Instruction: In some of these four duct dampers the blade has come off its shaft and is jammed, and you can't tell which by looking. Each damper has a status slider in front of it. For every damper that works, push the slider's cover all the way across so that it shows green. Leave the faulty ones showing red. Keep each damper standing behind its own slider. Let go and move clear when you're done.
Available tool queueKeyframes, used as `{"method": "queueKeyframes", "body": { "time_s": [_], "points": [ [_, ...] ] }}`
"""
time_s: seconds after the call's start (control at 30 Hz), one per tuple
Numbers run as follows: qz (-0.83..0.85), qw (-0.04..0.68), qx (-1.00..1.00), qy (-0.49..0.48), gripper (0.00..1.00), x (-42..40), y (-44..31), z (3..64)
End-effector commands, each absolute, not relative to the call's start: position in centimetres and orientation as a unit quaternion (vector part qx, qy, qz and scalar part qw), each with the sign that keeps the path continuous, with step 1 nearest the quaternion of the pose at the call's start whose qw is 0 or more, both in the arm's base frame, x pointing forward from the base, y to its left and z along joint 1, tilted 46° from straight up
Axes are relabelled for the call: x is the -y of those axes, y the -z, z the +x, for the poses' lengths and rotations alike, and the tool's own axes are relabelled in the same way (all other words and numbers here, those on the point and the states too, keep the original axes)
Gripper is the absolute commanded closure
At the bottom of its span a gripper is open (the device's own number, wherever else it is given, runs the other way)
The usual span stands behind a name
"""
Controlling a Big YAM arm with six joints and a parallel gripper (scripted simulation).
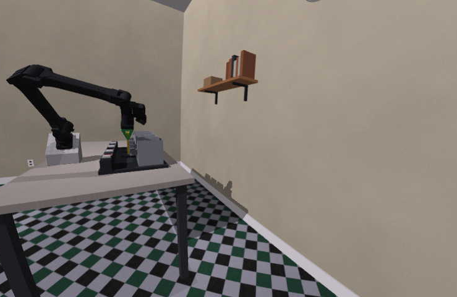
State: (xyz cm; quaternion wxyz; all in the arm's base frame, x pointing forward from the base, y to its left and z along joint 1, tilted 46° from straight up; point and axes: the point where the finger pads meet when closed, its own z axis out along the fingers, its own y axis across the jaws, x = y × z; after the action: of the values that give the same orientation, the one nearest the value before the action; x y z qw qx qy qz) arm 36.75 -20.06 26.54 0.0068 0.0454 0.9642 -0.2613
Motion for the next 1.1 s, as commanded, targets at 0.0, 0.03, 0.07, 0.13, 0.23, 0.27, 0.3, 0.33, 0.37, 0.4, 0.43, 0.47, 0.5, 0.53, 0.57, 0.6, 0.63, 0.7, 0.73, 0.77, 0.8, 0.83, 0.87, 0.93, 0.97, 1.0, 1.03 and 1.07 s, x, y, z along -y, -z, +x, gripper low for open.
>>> {"method": "queueKeyframes", "body": {
  "time_s": [0.0, 0.03, 0.07, 0.13, 0.23, 0.27, 0.3, 0.33, 0.37, 0.4, 0.43, 0.47, 0.5, 0.53, 0.57, 0.6, 0.63, 0.7, 0.73, 0.77, 0.8, 0.83, 0.87, 0.93, 0.97, 1.0, 1.03, 1.07],
  "points": [
    [0.049, 0.011, -0.966, 0.255, 0.83, 20.91, -27.89, 37.35],
    [0.049, 0.011, -0.966, 0.254, 0.83, 20.94, -27.91, 37.34],
    [0.05, 0.012, -0.966, 0.253, 0.83, 20.96, -27.96, 37.32],
    [0.052, 0.013, -0.967, 0.251, 0.83, 20.99, -28.03, 37.3],
    [0.053, 0.014, -0.967, 0.249, 0.83, 20.96, -28.07, 37.32],
    [0.053, 0.015, -0.967, 0.249, 0.83, 20.91, -28.09, 37.34],
    [0.053, 0.015, -0.967, 0.249, 0.83, 20.91, -28.1, 37.34],
    [0.053, 0.015, -0.967, 0.249, 0.83, 20.92, -28.12, 37.33],
    [0.053, 0.015, -0.967, 0.249, 0.83, 20.92, -28.12, 37.33],
    [0.053, 0.015, -0.967, 0.249, 0.83, 20.92, -28.12, 37.33],
    [0.053, 0.015, -0.967, 0.249, 0.83, 20.92, -28.12, 37.33],
    [0.053, 0.015, -0.967, 0.249, 0.83, 20.92, -28.12, 37.33],
    [0.053, 0.015, -0.967, 0.249, 0.83, 20.92, -28.12, 37.33],
    [0.053, 0.015, -0.967, 0.249, 0.83, 20.92, -28.12, 37.33],
    [0.053, 0.015, -0.967, 0.249, 0.83, 20.92, -28.12, 37.33],
    [0.053, 0.015, -0.967, 0.249, 0.83, 20.92, -28.12, 37.33],
    [0.053, 0.015, -0.967, 0.249, 0.83, 20.92, -28.12, 37.33],
    [0.053, 0.015, -0.967, 0.249, 0.83, 20.92, -28.12, 37.33],
    [0.053, 0.015, -0.967, 0.249, 0.83, 20.92, -28.12, 37.33],
    [0.053, 0.015, -0.967, 0.249, 0.83, 20.92, -28.12, 37.33],
    [0.053, 0.015, -0.967, 0.249, 0.83, 20.92, -28.12, 37.33],
    [0.053, 0.015, -0.967, 0.249, 0.83, 20.92, -28.12, 37.33],
    [0.053, 0.015, -0.967, 0.249, 0.79, 20.92, -28.12, 37.33],
    [0.053, 0.015, -0.967, 0.249, 0.79, 20.92, -28.12, 37.33],
    [0.053, 0.015, -0.967, 0.249, 0.79, 20.92, -28.12, 37.33],
    [0.053, 0.015, -0.967, 0.249, 0.79, 20.92, -28.12, 37.33],
    [0.053, 0.015, -0.967, 0.249, 0.75, 20.92, -28.12, 37.33],
    [0.053, 0.015, -0.967, 0.249, 0.75, 20.92, -28.12, 37.33]
  ]
}}
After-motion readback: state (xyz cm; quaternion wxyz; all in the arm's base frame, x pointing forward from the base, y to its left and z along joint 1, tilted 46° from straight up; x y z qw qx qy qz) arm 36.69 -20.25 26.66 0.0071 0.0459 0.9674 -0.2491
